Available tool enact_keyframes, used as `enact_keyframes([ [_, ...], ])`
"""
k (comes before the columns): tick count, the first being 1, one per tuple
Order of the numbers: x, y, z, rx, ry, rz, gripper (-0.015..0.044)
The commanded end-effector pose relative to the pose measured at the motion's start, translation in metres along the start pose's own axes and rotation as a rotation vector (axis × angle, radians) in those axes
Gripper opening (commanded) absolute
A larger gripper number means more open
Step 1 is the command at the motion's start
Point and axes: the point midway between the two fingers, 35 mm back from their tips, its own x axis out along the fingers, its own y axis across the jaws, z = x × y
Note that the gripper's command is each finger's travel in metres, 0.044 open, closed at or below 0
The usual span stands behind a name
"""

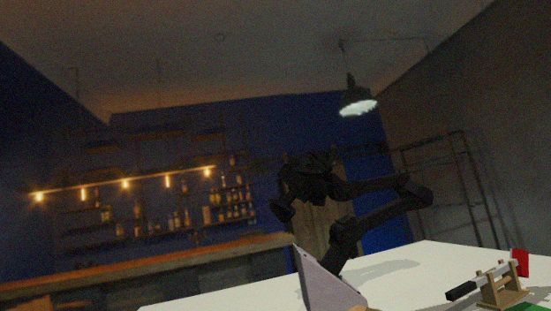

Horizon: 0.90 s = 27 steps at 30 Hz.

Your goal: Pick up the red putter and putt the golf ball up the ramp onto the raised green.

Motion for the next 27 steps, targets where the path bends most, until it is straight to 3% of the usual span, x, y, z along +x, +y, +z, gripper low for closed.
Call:
enact_keyframes([
  [1,0.029,0.029,-0.068,-0.502,0.391,0.061,0.044],
  [14,0.026,0.056,-0.157,-1.082,0.818,0.346,0.044],
  [27,-0.013,0.078,-0.238,-1.547,1.147,0.869,0.044],
])
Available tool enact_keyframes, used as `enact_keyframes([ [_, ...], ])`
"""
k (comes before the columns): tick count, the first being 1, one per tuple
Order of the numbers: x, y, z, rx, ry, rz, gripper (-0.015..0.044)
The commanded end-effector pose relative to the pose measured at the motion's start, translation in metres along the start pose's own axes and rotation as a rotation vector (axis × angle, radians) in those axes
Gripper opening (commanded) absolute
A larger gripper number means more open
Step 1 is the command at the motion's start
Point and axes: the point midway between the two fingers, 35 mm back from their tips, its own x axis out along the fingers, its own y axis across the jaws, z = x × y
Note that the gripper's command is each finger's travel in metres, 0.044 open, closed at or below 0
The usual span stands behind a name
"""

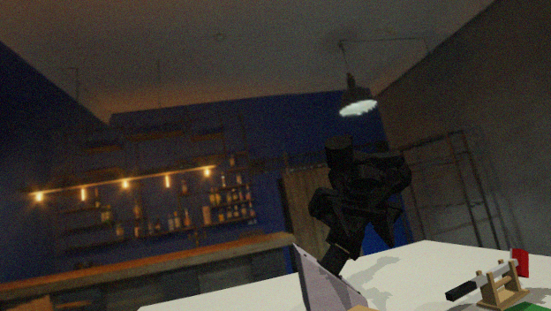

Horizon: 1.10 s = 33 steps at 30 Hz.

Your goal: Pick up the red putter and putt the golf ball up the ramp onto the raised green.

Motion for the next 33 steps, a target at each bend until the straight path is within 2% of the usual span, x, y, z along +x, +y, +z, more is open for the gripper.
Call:
enact_keyframes([
  [1,0.028,0.072,0.002,-0.527,0.142,0.349,0.044],
  [10,0.034,0.136,-0.006,-0.93,0.157,0.669,0.044],
  [19,0.024,0.2,-0.017,-1.284,0.079,1.012,0.044],
  [33,0.023,0.205,-0.019,-1.302,0.072,1.032,0.044],
])
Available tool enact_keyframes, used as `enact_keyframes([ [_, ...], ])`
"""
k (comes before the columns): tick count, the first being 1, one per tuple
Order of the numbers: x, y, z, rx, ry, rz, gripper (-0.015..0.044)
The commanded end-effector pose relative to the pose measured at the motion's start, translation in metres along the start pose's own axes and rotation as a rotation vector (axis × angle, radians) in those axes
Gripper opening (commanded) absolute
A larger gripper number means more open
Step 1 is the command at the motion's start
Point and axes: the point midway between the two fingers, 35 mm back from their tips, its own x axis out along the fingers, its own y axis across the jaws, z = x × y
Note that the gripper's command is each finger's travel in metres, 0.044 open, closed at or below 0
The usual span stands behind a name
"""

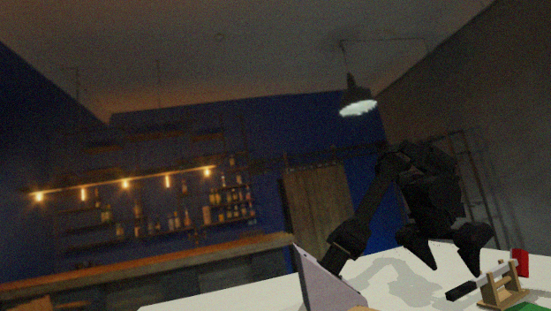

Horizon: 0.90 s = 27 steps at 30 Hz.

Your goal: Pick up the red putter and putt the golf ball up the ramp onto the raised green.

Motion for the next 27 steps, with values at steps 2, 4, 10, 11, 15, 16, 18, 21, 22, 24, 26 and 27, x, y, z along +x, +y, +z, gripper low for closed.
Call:
enact_keyframes([
  [2,0.006,-0.001,0.001,-0.017,-0.006,0.008,0.044],
  [4,0.013,-0.001,0.0,-0.017,-0.006,0.008,0.044],
  [10,0.024,0.0,-0.003,-0.018,-0.008,0.007,0.044],
  [11,0.026,0.0,-0.003,-0.018,-0.008,0.007,0.044],
  [15,0.038,-0.001,-0.006,-0.018,-0.007,0.007,0.044],
  [16,0.042,-0.001,-0.007,-0.018,-0.008,0.007,0.044],
  [18,0.046,0.0,-0.008,-0.018,-0.009,0.007,0.044],
  [21,0.046,0.0,-0.008,-0.018,-0.009,0.007,0.044],
  [22,0.047,0.0,-0.008,-0.018,-0.009,0.007,0.044],
  [24,0.048,0.0,-0.009,-0.018,-0.008,0.007,0.044],
  [26,0.051,-0.001,-0.009,-0.018,-0.008,0.007,0.044],
  [27,0.052,-0.001,-0.01,-0.018,-0.008,0.007,0.044],
])
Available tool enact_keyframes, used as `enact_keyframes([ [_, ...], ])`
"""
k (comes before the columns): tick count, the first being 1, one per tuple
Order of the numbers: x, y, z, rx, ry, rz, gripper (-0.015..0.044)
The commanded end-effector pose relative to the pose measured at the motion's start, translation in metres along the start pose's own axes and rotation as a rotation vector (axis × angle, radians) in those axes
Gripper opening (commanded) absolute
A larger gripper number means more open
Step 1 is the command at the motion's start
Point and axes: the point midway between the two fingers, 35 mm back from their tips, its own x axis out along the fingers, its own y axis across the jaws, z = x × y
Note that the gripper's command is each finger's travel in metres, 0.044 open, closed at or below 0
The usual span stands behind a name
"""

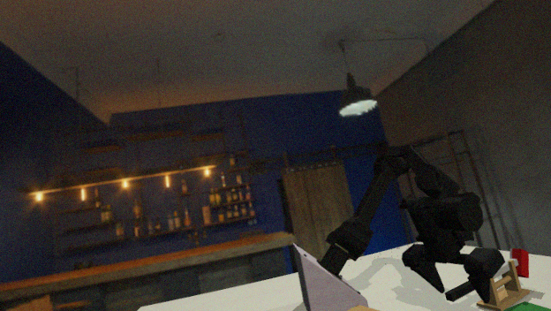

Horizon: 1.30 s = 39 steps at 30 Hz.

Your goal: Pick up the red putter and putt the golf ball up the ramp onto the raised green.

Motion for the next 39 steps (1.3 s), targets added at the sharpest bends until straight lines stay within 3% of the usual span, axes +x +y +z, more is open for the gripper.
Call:
enact_keyframes([
  [1,0.006,0.002,-0.002,0.006,-0.001,0.004,0.044],
  [14,0.021,0.002,-0.006,0.006,-0.002,0.003,0.044],
  [29,0.018,0.001,-0.004,-0.001,-0.005,0.0,0.0046],
  [39,0.014,0.0,-0.004,-0.001,-0.001,0.001,0.0],
])
